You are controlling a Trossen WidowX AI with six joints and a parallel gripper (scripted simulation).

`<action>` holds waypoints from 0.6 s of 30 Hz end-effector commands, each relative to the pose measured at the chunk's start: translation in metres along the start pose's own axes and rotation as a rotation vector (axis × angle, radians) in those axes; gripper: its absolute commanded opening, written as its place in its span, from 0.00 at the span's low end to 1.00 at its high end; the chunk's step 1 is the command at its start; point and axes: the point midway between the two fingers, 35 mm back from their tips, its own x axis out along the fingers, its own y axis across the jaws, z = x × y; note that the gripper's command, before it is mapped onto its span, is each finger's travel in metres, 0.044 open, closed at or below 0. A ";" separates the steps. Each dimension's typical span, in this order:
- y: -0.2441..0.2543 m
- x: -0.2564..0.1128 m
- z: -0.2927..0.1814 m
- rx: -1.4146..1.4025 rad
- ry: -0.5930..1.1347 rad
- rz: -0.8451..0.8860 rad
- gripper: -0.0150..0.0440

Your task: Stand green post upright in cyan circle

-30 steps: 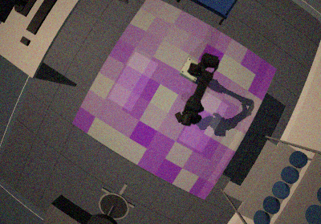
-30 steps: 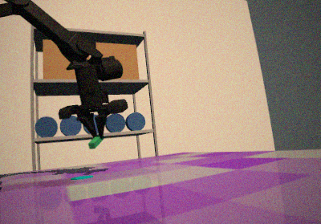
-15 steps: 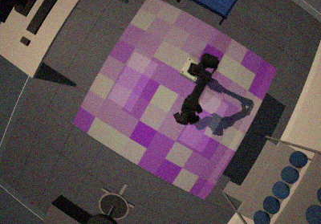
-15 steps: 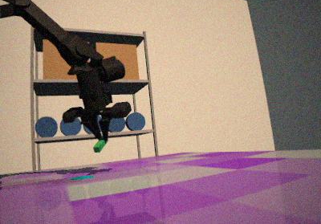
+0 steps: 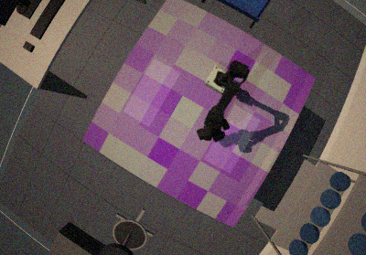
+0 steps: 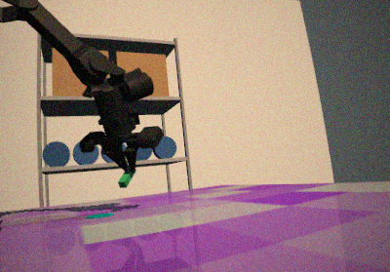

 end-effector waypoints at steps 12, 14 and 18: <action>-0.007 0.003 0.002 0.031 -0.111 0.008 0.29; -0.008 0.004 0.002 0.034 -0.125 0.008 0.29; -0.009 0.004 0.002 0.039 -0.153 0.010 0.29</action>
